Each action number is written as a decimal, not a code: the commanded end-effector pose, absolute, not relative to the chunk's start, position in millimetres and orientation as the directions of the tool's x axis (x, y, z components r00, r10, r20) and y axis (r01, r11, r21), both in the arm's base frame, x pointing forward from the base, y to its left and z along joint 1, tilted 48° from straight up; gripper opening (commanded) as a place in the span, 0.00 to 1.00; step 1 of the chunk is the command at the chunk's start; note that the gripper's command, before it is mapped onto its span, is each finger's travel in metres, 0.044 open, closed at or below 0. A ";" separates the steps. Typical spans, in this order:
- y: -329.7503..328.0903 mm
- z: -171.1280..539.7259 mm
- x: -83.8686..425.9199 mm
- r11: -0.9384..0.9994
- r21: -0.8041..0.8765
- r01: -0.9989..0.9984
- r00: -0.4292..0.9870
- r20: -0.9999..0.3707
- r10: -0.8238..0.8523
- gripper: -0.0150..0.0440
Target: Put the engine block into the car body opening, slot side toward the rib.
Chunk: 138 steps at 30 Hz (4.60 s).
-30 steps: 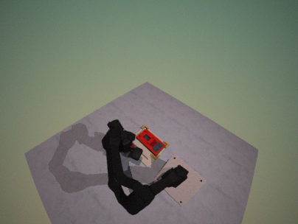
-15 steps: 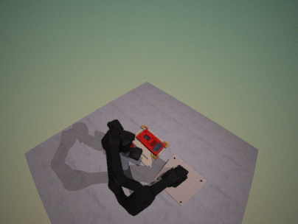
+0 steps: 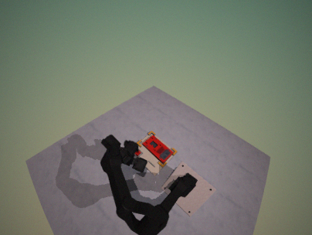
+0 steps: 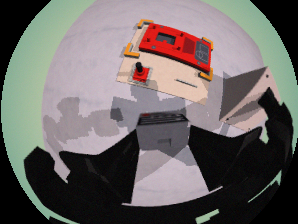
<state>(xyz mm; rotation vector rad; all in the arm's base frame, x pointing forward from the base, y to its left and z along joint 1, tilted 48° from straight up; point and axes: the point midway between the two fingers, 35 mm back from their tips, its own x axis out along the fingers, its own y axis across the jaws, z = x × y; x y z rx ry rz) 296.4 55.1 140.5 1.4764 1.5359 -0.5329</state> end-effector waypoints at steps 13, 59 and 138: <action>68.4 147.1 292.1 0.169 0.292 0.941 0.274 -0.954 0.119 0.25; 140.9 89.6 297.3 0.167 0.292 0.942 0.298 -0.954 -0.013 0.25; 145.9 109.6 285.4 0.417 0.235 0.878 0.217 -0.972 0.092 1.00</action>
